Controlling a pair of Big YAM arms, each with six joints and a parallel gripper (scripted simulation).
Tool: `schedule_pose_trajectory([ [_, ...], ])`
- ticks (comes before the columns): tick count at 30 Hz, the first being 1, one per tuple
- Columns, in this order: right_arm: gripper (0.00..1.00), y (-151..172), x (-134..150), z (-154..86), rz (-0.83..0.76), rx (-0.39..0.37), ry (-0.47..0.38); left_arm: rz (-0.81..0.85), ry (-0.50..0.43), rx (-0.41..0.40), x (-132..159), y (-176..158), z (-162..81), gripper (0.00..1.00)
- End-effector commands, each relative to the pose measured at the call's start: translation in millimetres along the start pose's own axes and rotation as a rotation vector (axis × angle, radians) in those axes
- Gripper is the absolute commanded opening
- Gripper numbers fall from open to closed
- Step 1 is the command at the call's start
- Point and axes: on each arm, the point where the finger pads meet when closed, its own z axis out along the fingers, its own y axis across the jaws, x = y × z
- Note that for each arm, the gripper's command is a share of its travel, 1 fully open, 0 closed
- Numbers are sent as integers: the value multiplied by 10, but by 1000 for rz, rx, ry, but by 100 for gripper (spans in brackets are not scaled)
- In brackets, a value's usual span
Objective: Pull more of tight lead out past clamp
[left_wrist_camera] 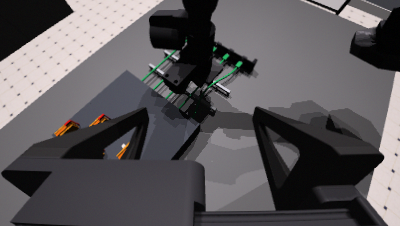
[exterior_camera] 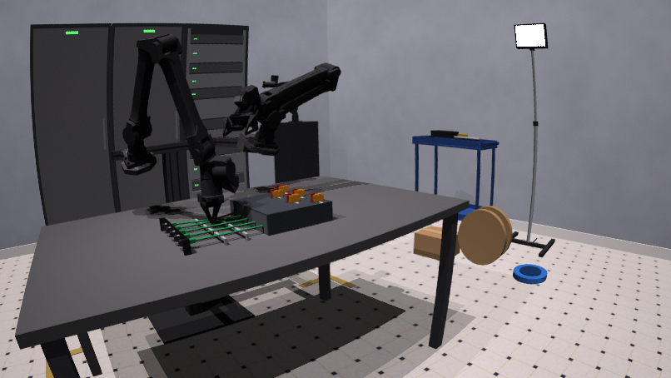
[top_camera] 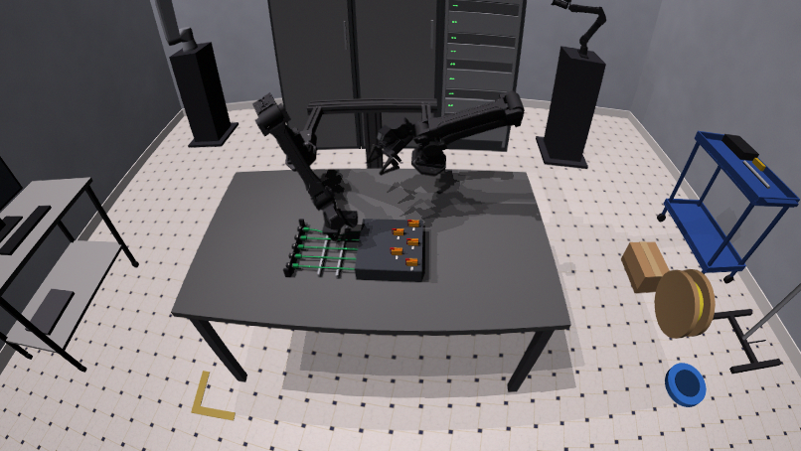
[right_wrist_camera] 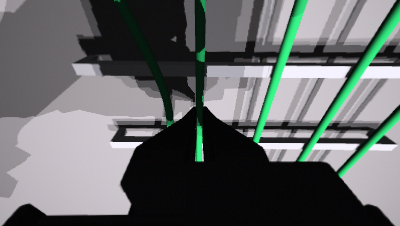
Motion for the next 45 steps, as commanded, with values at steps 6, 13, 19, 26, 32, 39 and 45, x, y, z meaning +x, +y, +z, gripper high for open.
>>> schedule_pose_trajectory([
  [6, 0, -171, -136, -242, 11, 45, -33, -1, -13, 0, -53, 2, 4, 100],
  [13, 0, -157, -125, -347, 10, 47, -31, -1, -13, 0, -53, 2, 4, 100],
  [19, 0, -141, -115, -384, 10, 42, -29, -1, -13, 0, -53, 2, 4, 100],
  [26, 0, -25, -35, -380, 6, 13, -7, -1, -13, 0, -53, 2, 4, 100],
  [32, 23, -25, -35, -380, 3, 13, -7, -1, -13, 0, -53, 2, 4, 100],
  [39, 96, -65, 5, -512, 223, 63, -82, -1, -13, 0, -53, 2, 4, 100],
  [45, 100, -31, -42, -784, 416, 118, -204, -1, -13, 0, -53, 2, 4, 100],
])
